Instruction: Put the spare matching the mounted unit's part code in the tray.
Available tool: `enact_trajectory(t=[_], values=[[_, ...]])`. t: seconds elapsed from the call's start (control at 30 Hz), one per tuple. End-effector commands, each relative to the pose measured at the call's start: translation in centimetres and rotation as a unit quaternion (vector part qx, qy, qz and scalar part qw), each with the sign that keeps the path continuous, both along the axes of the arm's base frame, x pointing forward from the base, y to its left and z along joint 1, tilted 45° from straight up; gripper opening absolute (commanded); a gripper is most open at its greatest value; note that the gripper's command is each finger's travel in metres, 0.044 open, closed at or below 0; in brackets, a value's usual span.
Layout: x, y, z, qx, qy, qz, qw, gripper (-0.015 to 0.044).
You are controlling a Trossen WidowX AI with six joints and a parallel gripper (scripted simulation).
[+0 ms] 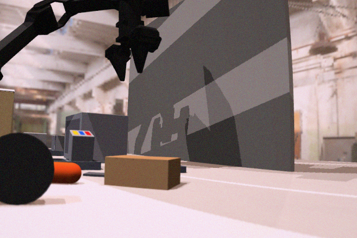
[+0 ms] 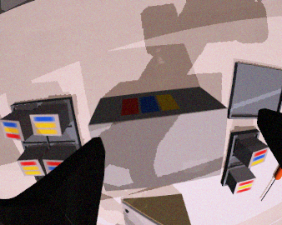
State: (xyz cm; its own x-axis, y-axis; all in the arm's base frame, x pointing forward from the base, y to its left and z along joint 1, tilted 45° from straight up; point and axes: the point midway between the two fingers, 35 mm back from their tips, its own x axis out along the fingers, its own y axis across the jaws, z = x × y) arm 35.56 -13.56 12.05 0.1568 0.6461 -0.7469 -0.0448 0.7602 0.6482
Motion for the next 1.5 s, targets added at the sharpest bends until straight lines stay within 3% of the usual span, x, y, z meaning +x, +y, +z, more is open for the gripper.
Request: enact_trajectory(t=[0.0,0.23,0.37,0.53,0.8,1.07,1.23,1.47], values=[[0.1,0.0,0.0,0.002,-0.002,0.002,1.000,0.0440],[0.0,-0.2,-0.2,0.003,0.005,-0.006,1.000,0.0440],[-2.7,-3.4,-5.0,0.030,0.145,-0.157,0.976,0.0440],[-7.3,-6.3,-10.9,0.065,0.319,-0.344,0.881,0.0440],[-14.8,-7.5,-17.8,0.109,0.517,-0.544,0.651,0.0440],[-15.0,-7.5,-18.0,0.110,0.522,-0.549,0.644,0.0440],[-14.7,-5.4,-20.2,0.110,0.522,-0.549,0.644,0.0309],[-14.6,-4.7,-20.9,0.110,0.522,-0.549,0.644,0.0300]])
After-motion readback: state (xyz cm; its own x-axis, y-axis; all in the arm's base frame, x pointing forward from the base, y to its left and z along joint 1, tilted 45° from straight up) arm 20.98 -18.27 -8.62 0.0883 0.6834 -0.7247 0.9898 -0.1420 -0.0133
